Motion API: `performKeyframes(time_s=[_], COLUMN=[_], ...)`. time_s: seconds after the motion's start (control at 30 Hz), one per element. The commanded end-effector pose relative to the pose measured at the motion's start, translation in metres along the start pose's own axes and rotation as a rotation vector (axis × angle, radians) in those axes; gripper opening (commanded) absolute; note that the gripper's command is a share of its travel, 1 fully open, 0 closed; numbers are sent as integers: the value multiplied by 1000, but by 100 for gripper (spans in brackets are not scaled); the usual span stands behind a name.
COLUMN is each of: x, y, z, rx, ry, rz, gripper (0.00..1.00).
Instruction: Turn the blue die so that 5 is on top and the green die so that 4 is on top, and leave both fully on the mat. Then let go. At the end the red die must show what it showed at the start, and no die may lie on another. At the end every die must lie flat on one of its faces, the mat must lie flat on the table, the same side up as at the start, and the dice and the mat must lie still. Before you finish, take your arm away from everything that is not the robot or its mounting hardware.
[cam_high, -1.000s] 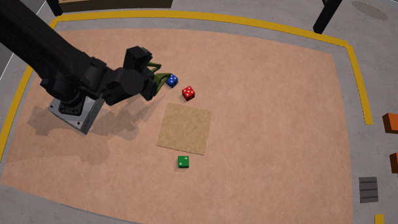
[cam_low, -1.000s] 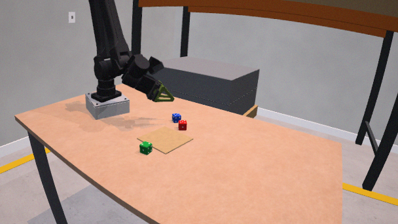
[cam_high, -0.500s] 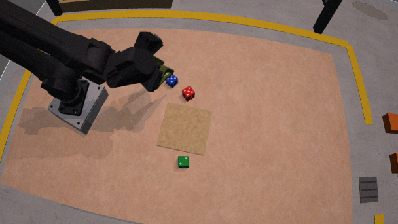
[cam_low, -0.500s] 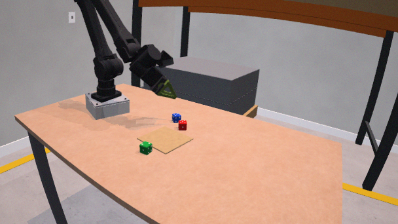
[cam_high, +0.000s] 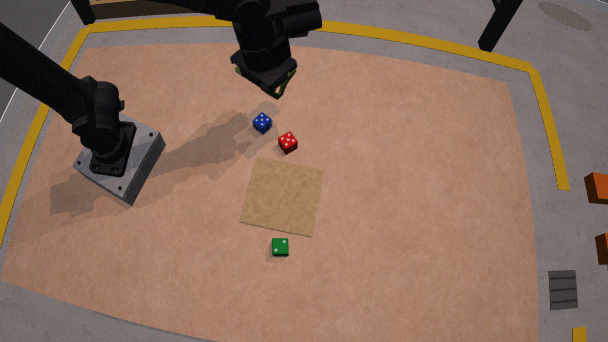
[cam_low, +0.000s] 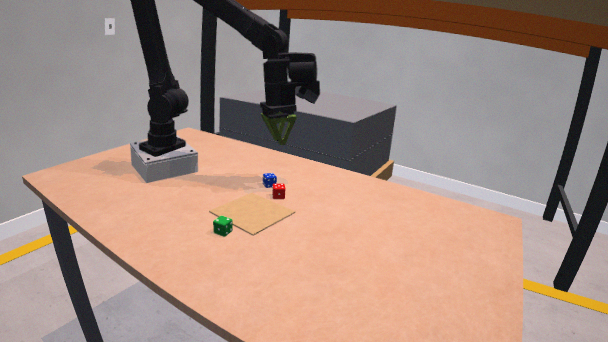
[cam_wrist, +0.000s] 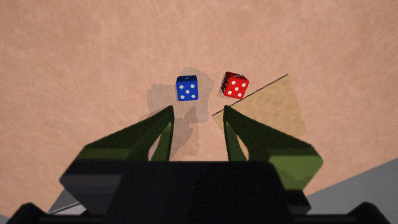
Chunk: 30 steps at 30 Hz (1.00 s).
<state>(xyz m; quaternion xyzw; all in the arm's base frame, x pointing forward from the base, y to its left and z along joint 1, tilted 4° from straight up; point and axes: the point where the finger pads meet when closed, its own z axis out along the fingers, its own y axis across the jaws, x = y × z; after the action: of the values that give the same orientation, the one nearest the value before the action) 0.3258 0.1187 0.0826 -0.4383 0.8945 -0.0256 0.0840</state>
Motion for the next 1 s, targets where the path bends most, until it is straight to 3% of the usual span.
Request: performKeyframes(time_s=[0.0,0.1,0.13,0.17,0.63,0.73,0.97], x=[-13,0,-3,-3,1,12,10], y=[-2,0,-1,-1,1,5,3], z=[-10,-4,-11,-12,-7,2,11], rx=[-23,-31,-23,-22,-28,-37,-19], ry=[56,89,70,67,80,105,101], rz=[45,60,60,60,83,165,421], gripper=[45,45,45,100,100,100,100])
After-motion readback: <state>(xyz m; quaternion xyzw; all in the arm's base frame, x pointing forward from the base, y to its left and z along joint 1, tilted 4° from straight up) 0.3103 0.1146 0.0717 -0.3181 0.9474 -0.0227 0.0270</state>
